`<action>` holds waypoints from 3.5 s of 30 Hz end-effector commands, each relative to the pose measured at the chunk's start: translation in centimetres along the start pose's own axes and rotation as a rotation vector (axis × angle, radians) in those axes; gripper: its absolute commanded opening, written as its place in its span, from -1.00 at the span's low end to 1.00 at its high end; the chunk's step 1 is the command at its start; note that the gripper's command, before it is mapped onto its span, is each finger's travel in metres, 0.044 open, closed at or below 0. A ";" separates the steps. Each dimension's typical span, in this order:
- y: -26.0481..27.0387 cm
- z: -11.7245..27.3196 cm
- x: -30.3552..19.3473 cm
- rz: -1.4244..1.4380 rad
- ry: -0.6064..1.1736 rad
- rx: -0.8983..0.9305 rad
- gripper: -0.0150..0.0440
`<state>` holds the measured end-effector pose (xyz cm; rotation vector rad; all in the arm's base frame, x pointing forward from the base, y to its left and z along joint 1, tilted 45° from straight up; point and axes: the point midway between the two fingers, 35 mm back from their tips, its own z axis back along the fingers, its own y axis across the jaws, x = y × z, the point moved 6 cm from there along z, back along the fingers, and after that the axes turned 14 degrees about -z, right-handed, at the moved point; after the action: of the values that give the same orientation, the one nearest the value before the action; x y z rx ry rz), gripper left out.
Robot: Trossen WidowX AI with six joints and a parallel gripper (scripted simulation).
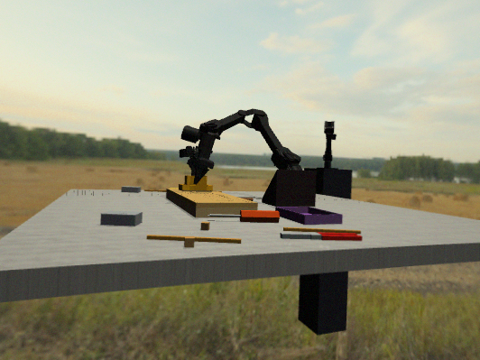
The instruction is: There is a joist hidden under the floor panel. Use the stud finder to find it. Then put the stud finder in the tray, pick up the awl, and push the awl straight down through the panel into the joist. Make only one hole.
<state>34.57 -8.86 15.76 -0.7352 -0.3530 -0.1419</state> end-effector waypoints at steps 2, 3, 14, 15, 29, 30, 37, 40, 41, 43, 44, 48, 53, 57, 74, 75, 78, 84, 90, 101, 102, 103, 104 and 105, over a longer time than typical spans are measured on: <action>-2.2 0.0 0.5 -0.023 -0.002 -0.021 -0.49; -2.5 0.0 0.5 -0.023 -0.002 -0.022 -0.49; -3.0 0.0 0.6 -0.023 -0.002 -0.022 -0.49; -3.0 0.0 0.6 -0.023 -0.002 -0.022 -0.49; -2.5 0.1 0.6 -0.014 -0.003 -0.010 -0.49; -2.5 0.3 0.7 -0.014 -0.003 -0.010 -0.49; -2.2 3.1 1.9 -0.018 0.001 -0.009 -0.49; -2.2 4.7 2.3 -0.020 0.002 -0.010 -0.49; -2.1 5.2 2.5 -0.020 0.002 -0.010 -0.49; -2.1 6.2 2.7 -0.021 0.002 -0.012 -0.49; -2.1 6.7 2.8 -0.021 0.002 -0.012 -0.49; -2.1 8.9 3.2 -0.022 0.001 -0.017 -0.49; -2.0 9.6 3.3 -0.018 -0.001 -0.016 -0.49; 0.2 9.6 3.5 0.038 -0.003 0.018 -0.49; 16.7 10.6 1.6 0.467 -0.006 0.231 -0.49; 17.6 10.7 1.2 0.492 -0.005 0.241 -0.49; 20.4 11.1 0.0 0.569 -0.003 0.271 -0.49; 25.6 11.7 -2.9 0.723 0.004 0.323 -0.49; 30.2 12.3 -6.6 0.877 0.015 0.366 -0.49; 37.1 12.8 -15.0 1.155 0.044 0.418 -0.49; 37.6 12.8 -15.8 1.180 0.048 0.420 -0.49; 38.1 12.7 -16.7 1.204 0.051 0.423 -0.49; 38.6 12.7 -17.5 1.229 0.055 0.425 -0.49; 39.0 12.7 -18.4 1.254 0.059 0.427 -0.49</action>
<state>25.41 27.26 -5.46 -0.4323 0.1563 1.0042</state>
